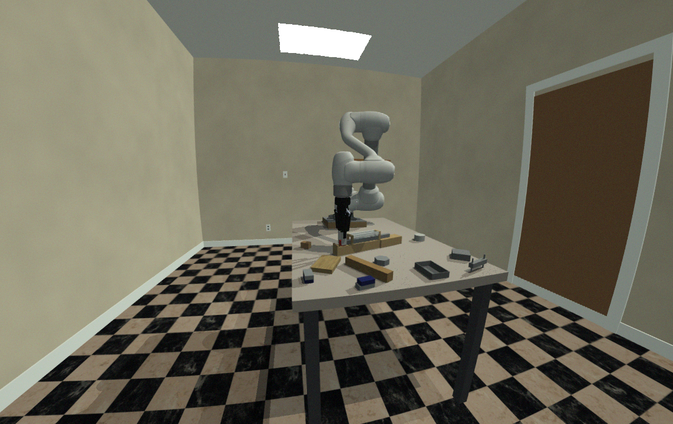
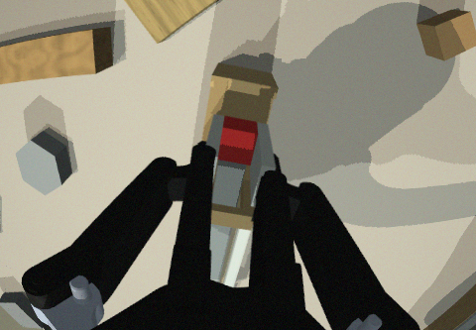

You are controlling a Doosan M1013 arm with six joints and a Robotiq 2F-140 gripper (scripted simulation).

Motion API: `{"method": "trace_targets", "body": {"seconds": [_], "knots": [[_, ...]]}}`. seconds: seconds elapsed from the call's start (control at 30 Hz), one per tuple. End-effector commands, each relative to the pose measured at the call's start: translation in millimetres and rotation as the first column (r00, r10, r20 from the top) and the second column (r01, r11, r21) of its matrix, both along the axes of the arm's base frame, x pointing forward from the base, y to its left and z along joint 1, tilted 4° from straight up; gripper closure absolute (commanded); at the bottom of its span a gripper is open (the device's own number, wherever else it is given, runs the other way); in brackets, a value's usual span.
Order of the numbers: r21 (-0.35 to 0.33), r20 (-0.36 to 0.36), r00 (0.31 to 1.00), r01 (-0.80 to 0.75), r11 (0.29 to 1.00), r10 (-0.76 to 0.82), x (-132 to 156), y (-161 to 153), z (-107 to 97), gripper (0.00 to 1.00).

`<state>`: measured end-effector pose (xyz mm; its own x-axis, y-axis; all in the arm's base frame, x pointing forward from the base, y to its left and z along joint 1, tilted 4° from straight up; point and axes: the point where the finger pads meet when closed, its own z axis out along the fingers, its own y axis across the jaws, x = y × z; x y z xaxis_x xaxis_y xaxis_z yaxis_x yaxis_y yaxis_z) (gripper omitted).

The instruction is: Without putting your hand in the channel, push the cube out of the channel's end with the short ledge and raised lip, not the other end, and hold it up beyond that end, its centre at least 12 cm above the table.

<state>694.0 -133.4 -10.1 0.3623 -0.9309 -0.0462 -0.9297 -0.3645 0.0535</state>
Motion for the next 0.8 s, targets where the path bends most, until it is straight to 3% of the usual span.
{"method": "trace_targets", "body": {"seconds": [0.0, 0.3, 0.63, 0.77], "knots": [[0.0, 0.0, 1.0, 0.0, 1.0, 0.0, 0, 0, 0, 1.0], [0.0, 0.0, 1.0, 0.0, 1.0, 0.0, 0, 0, 7, 1.0], [0.0, 0.0, 1.0, 0.0, 1.0, 0.0, 5, -2, 69, 1.0], [0.0, 0.0, 1.0, 0.0, 1.0, 0.0, 5, -2, 77, 1.0]]}}
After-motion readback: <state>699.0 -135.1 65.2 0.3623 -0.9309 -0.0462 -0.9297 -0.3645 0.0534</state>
